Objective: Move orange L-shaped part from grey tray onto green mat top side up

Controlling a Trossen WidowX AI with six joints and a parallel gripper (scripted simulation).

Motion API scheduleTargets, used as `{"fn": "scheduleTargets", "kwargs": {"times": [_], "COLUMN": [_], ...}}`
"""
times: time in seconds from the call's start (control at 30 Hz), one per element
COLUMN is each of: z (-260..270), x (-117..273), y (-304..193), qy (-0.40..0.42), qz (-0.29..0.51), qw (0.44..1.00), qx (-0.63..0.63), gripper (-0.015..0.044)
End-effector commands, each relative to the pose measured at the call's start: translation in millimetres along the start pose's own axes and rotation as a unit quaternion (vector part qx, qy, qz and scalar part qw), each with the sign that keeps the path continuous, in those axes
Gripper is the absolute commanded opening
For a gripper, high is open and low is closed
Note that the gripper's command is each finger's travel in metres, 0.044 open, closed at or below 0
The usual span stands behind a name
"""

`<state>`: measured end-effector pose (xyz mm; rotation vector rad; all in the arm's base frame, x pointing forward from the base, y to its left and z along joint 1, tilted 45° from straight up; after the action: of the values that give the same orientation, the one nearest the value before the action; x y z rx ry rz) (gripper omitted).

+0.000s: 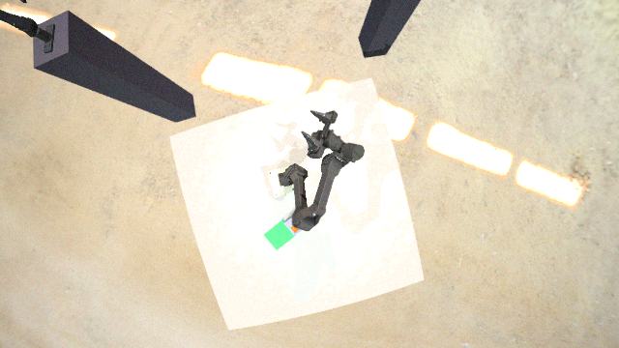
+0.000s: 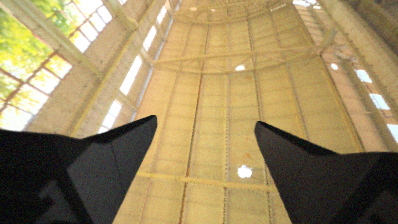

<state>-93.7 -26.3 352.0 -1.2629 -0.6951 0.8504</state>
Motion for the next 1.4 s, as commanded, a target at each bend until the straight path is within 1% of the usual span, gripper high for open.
{"fn": "scheduleTargets", "kwargs": {"times": [0.0,0.1,0.23,0.27,0.37,0.5,0.63,0.77,0.87,0.97,1.03,1.1,1.23,1.3,1.37], "z": [1,11,36,43,59,76,86,85,82,72,67,57,46,33,15], "x": [0,4,20,26,43,76,117,162,177,203,215,229,244,256,270], "y": [0,3,9,12,14,24,34,44,48,56,60,65,70,74,80], "qy": [0.003,0.038,0.137,0.169,0.245,0.363,0.459,0.537,0.563,0.587,0.607,0.613,0.624,0.621,0.612], "qz": [0.0,-0.001,0.008,0.013,0.04,0.095,0.169,0.259,0.293,0.352,0.371,0.407,0.446,0.485,0.534], "qw": [1.0,0.998,0.979,0.969,0.932,0.855,0.746,0.615,0.566,0.481,0.444,0.391,0.332,0.275,0.203], "qx": [-0.003,-0.045,-0.153,-0.18,-0.263,-0.359,-0.453,-0.516,-0.526,-0.548,-0.544,-0.553,-0.549,-0.551,-0.547], "gripper": [0.0374,0.0295,0.019,0.018,0.018,0.018,0.018,0.018,0.018,0.018,0.018,0.018,0.018,0.018,0.018]}}
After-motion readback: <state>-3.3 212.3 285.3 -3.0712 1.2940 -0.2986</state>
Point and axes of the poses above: the point midway between the two fingers, 35 mm back from their tips, its own x axis back along the fingers, its own z axis across the jaws, y = z × x, the point moved 8 cm from there along x, back along the fingers, and after that the axes turned 5 degrees about -x, right-handed, at the moved point
